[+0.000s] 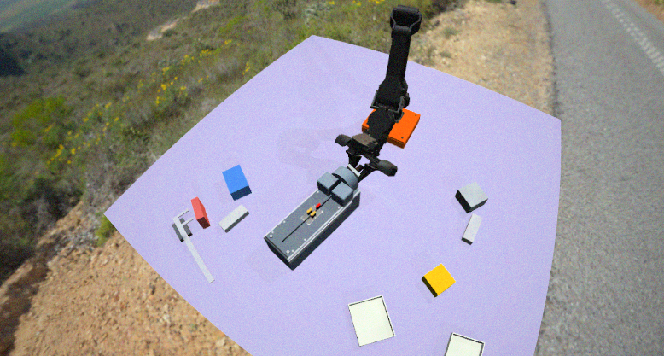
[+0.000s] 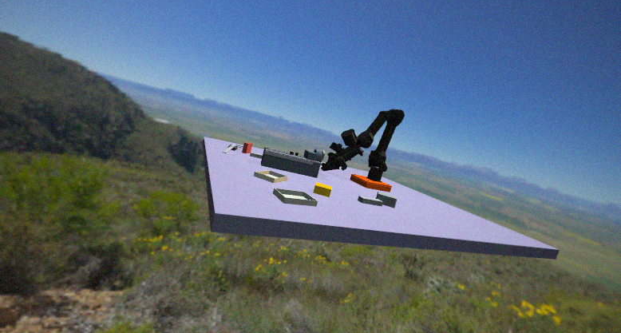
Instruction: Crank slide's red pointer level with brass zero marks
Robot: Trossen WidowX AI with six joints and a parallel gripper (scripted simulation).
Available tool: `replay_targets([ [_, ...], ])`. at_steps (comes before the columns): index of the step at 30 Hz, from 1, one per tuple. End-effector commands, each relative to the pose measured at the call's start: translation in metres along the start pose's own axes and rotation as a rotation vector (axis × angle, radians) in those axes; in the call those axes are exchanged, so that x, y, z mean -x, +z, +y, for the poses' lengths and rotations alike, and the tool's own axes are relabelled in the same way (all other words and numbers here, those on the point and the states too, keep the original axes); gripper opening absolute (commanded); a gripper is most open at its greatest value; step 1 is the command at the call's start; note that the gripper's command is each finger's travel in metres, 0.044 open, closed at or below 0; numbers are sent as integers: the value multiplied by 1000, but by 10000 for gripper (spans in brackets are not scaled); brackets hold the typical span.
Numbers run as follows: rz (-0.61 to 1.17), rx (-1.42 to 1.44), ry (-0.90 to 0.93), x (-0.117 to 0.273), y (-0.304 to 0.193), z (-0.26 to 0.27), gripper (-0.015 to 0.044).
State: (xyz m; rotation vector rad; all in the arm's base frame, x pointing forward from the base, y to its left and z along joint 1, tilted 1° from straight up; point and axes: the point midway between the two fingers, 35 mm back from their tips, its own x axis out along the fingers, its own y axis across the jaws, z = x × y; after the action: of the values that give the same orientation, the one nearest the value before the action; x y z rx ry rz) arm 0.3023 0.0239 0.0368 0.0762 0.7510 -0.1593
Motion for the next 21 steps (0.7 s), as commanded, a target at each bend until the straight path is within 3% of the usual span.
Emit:
replay_targets([
  [1,0,0,-1,0,0,0,210],
  [10,0,0,-1,0,0,0,440],
  [21,-1,0,0,25,27,1,440],
])
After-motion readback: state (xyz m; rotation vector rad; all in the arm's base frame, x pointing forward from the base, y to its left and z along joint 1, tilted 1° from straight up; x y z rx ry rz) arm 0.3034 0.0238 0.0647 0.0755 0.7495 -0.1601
